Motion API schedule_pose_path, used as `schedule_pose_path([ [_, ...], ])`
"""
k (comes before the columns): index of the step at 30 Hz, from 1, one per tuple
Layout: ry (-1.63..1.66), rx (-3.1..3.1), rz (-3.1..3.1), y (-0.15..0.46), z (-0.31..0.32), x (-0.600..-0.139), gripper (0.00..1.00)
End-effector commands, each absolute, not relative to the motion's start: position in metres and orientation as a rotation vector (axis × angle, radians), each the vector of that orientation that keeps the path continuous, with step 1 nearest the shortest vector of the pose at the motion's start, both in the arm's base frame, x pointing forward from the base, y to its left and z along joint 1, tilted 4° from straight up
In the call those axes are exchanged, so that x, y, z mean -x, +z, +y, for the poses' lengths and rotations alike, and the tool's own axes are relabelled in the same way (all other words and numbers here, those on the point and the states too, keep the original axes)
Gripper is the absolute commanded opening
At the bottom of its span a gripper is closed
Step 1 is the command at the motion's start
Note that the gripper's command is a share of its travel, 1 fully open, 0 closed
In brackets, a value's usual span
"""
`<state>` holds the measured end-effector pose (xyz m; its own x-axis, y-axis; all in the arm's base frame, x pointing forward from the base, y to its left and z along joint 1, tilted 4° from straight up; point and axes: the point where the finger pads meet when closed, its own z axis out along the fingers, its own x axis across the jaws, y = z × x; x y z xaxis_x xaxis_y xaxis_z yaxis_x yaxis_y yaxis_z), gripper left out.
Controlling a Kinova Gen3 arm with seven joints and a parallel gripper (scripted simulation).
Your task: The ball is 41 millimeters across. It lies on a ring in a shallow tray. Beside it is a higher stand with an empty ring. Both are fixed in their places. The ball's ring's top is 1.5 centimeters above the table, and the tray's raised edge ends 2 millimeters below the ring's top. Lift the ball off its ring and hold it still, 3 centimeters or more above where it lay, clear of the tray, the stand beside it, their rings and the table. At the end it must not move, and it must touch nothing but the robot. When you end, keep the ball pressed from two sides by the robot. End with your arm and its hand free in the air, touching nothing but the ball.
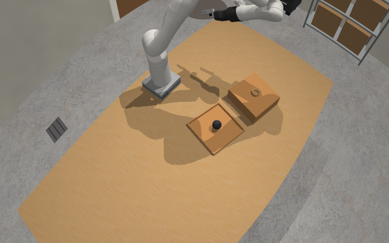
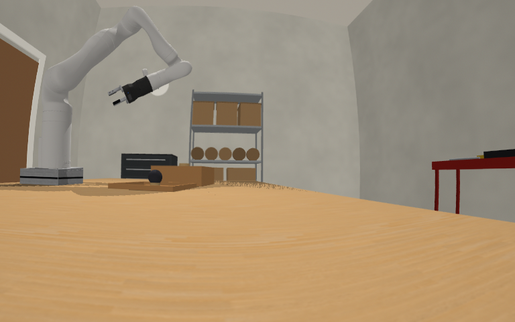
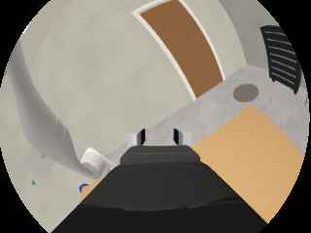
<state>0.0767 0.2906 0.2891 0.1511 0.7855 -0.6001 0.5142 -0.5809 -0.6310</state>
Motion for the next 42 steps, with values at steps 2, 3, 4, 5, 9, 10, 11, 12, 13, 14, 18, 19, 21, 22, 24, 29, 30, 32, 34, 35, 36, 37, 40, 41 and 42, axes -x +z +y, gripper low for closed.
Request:
schedule_pose_path([
  [2, 1.397, 2.154, -1.260, 0.290, 0.291, -0.077, 1.00],
  [3, 1.397, 2.154, -1.260, 0.290, 0.291, -0.077, 1.00],
  [4, 1.397, 2.154, -1.260, 0.290, 0.291, -0.077, 1.00],
  [5, 1.397, 2.154, -1.260, 0.290, 0.291, -0.077, 1.00],
  [9, 1.397, 2.154, -1.260, 0.290, 0.291, -0.077, 1.00],
  [10, 1.397, 2.154, -1.260, 0.290, 0.291, -0.077, 1.00],
  [11, 1.397, 2.154, -1.260, 0.290, 0.291, -0.077, 1.00],
  [12, 1.397, 2.154, -1.260, 0.290, 0.291, -0.077, 1.00],
  [13, 1.397, 2.154, -1.260, 0.290, 0.291, -0.077, 1.00],
  [14, 1.397, 2.154, -1.260, 0.290, 0.291, -0.077, 1.00],
  [18, 1.397, 2.154, -1.260, 0.290, 0.291, -0.077, 1.00],
  [19, 1.397, 2.155, -1.259, 0.290, 0.291, -0.077, 1.00],
  [21, 1.395, 2.162, -1.250, 0.288, 0.291, -0.077, 1.00],
  [22, 1.394, 2.169, -1.242, 0.287, 0.291, -0.078, 1.00],
  [24, 1.387, 2.192, -1.213, 0.283, 0.292, -0.080, 1.00],
  [29, 1.351, 2.316, -1.050, 0.263, 0.294, -0.094, 1.00],
  [30, 1.339, 2.351, -1.000, 0.256, 0.295, -0.098, 1.00],
  [32, 1.310, 2.430, -0.878, 0.242, 0.295, -0.109, 1.00],
  [34, 1.310, 2.430, -0.878, 0.242, 0.295, -0.109, 1.00],
  [35, 1.292, 2.472, -0.806, 0.234, 0.294, -0.115, 1.00],
  [36, 1.272, 2.516, -0.727, 0.225, 0.294, -0.122, 1.00],
  [37, 1.250, 2.560, -0.642, 0.216, 0.292, -0.130, 1.00],
  [40, 1.166, 2.688, -0.344, 0.186, 0.284, -0.158, 1.00],
  [41, 1.132, 2.727, -0.231, 0.176, 0.280, -0.169, 1.00],
  [42, 1.096, 2.762, -0.114, 0.166, 0.274, -0.180, 1.00],
])
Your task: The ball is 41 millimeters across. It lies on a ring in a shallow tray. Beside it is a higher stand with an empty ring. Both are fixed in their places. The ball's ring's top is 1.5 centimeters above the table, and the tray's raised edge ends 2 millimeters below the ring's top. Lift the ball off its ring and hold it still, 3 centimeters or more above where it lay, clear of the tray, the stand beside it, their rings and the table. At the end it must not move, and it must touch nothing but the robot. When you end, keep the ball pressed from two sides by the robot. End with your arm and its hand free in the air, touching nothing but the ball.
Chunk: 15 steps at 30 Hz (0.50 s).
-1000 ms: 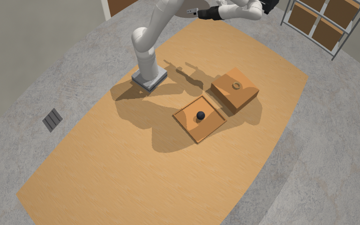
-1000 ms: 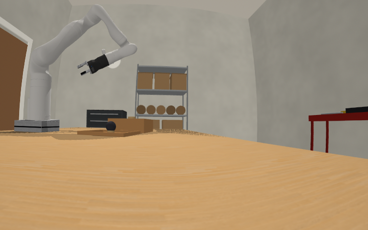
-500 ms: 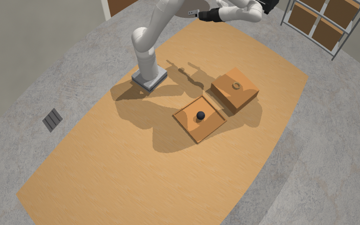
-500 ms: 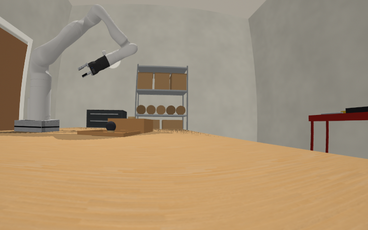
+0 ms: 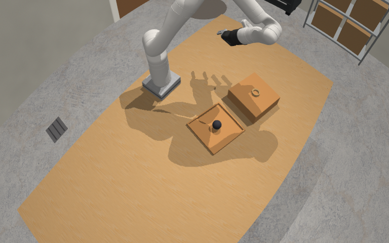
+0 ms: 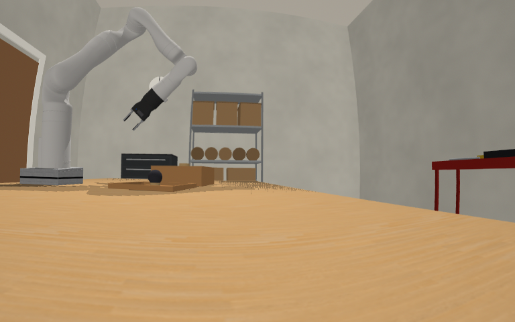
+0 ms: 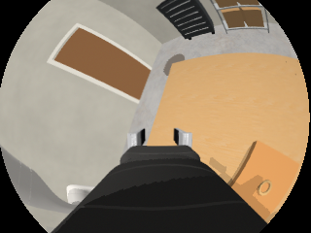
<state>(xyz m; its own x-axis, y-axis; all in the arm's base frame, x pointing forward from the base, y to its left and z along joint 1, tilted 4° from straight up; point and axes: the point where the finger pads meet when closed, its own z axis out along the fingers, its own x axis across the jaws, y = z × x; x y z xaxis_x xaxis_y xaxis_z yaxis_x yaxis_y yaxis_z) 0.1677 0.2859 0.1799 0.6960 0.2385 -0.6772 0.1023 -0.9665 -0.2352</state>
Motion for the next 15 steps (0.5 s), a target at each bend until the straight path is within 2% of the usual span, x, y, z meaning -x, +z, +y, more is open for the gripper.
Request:
schedule_pose_path([
  [1, 1.056, 2.793, 0.009, 0.155, 0.267, -0.192, 1.00],
  [7, 0.762, 2.859, 0.799, 0.103, 0.203, -0.265, 1.00],
  [9, 0.762, 2.859, 0.799, 0.103, 0.203, -0.265, 1.00],
  [15, 0.420, 2.702, 1.525, 0.076, 0.110, -0.320, 1.00],
])
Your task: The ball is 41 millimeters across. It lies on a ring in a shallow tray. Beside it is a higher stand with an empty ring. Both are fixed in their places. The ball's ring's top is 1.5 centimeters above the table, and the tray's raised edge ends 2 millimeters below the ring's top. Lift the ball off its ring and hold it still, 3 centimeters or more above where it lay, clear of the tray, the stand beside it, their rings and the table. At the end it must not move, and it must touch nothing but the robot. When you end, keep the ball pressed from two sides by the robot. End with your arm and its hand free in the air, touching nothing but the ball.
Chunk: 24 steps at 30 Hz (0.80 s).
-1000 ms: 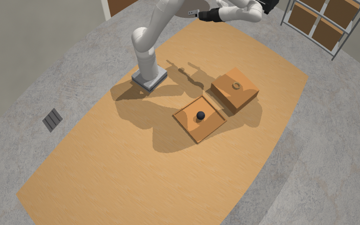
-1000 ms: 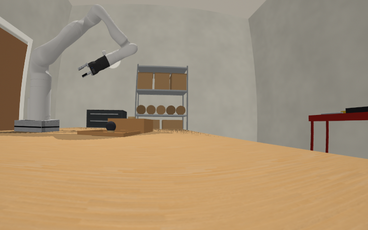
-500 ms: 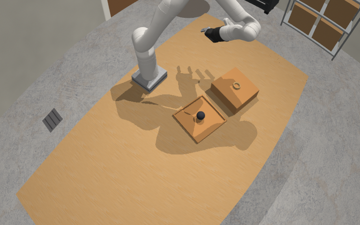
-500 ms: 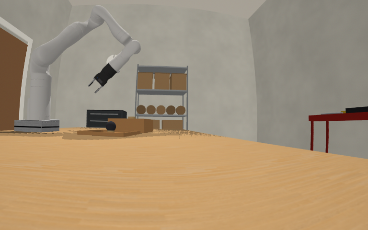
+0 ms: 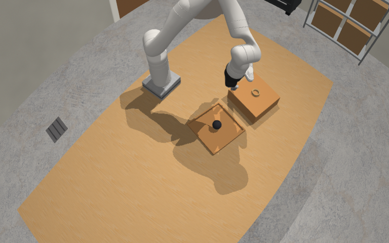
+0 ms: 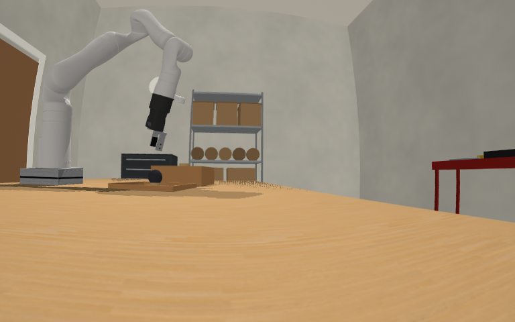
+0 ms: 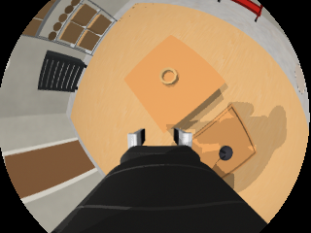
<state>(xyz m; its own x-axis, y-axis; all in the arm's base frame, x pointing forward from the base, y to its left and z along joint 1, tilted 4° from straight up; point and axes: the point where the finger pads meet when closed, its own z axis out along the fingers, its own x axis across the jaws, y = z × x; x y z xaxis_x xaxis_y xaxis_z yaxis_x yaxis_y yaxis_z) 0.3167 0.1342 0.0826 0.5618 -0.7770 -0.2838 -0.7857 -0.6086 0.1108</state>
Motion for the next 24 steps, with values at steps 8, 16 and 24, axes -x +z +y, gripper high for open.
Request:
schedule_pose_path([
  [8, 0.059, 2.369, 2.120, 0.076, 0.006, -0.347, 1.00],
  [16, -0.057, 2.234, 2.278, 0.080, -0.027, -0.350, 1.00],
  [24, -0.072, 2.216, 2.297, 0.081, -0.032, -0.350, 1.00],
])
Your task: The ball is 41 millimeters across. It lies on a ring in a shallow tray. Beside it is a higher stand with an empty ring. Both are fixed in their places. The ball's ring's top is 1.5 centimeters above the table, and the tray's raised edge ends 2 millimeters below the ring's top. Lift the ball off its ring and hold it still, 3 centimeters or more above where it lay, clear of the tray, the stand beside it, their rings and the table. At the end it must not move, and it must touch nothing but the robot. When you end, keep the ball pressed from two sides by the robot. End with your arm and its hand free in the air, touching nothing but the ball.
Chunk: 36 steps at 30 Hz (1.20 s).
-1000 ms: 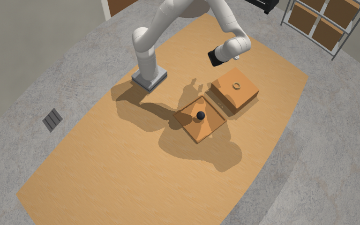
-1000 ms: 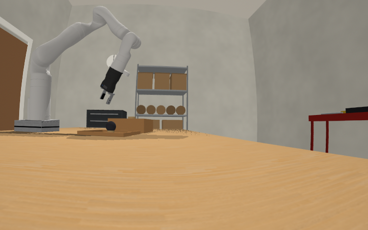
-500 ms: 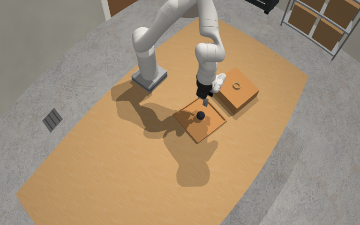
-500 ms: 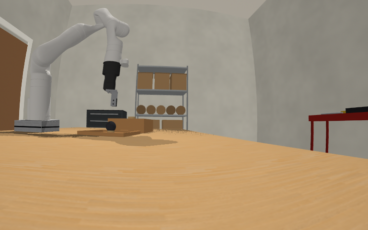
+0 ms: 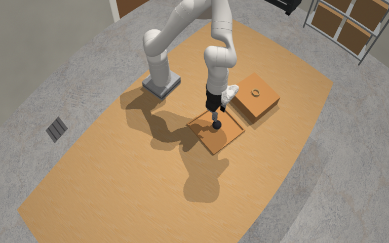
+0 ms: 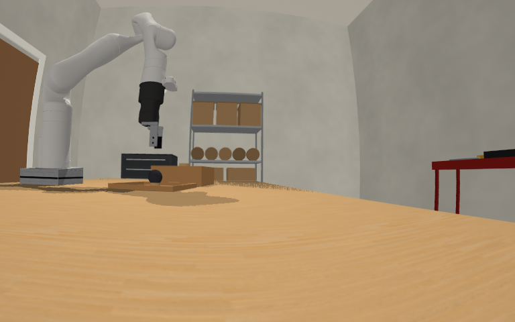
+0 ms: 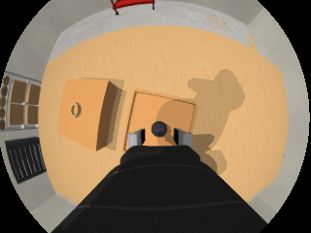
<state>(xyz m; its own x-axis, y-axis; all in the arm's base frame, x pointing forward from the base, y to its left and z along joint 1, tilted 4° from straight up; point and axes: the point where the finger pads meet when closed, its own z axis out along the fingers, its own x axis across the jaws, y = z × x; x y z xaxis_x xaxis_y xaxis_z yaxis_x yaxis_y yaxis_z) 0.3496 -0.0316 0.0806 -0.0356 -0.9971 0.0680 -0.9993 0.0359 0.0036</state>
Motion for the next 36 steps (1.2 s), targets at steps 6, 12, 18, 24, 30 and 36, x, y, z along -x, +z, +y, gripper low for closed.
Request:
schedule_pose_path([
  [6, 0.070, -2.146, -2.224, 0.078, -0.032, -0.350, 1.00],
  [12, 0.070, -2.150, -2.223, 0.061, -0.032, -0.351, 1.00],
  [18, 0.070, -2.145, -2.224, 0.033, -0.035, -0.350, 1.00],
  [24, 0.071, -2.149, -2.223, 0.014, -0.035, -0.351, 1.00],
  [30, 0.070, -2.148, -2.223, -0.007, -0.037, -0.351, 1.00],
  [36, 0.070, -2.145, -2.224, -0.017, -0.038, -0.350, 1.00],
])
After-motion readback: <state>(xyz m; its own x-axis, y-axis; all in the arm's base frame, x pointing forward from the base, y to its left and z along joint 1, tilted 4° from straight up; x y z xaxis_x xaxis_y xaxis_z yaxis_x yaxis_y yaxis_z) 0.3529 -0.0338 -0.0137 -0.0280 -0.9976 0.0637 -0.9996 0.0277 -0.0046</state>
